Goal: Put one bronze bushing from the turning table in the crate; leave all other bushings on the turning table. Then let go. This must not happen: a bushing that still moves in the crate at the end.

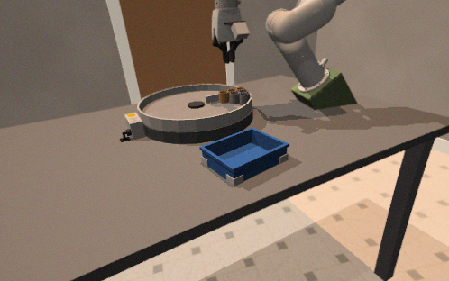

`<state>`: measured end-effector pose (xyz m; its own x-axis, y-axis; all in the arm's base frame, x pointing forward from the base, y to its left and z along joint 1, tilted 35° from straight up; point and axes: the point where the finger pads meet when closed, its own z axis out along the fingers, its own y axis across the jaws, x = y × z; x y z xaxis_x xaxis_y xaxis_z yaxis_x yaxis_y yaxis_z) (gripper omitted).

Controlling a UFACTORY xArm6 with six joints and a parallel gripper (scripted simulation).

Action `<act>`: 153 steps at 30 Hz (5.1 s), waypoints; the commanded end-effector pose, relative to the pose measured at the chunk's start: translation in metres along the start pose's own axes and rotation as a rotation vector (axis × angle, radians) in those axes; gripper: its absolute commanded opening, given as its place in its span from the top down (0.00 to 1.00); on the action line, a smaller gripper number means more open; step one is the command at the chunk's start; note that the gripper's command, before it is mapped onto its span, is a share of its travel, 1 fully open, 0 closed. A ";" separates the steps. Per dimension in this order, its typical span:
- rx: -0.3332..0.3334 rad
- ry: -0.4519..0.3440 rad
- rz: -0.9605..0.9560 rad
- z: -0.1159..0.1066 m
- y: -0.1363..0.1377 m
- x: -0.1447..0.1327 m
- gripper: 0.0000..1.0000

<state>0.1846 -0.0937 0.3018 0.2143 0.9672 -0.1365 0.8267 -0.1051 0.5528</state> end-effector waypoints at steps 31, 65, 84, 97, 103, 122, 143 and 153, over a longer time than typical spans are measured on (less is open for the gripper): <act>-0.002 -0.002 -0.468 0.047 0.020 -0.013 0.53; -0.002 -0.002 -0.786 0.080 0.032 -0.023 0.53; -0.002 -0.002 -0.786 0.080 0.033 -0.024 0.53; -0.002 -0.002 -0.786 0.104 0.033 -0.024 0.53; -0.002 -0.002 -0.786 0.104 0.033 -0.024 0.53; -0.002 -0.002 -0.786 0.116 0.033 -0.024 0.53; -0.002 -0.002 -0.786 0.116 0.033 -0.024 1.00; -0.002 -0.002 -0.786 0.116 0.033 -0.024 1.00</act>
<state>0.2669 -0.1472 0.2269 -0.4330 0.7581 -0.4875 0.7359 0.6097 0.2945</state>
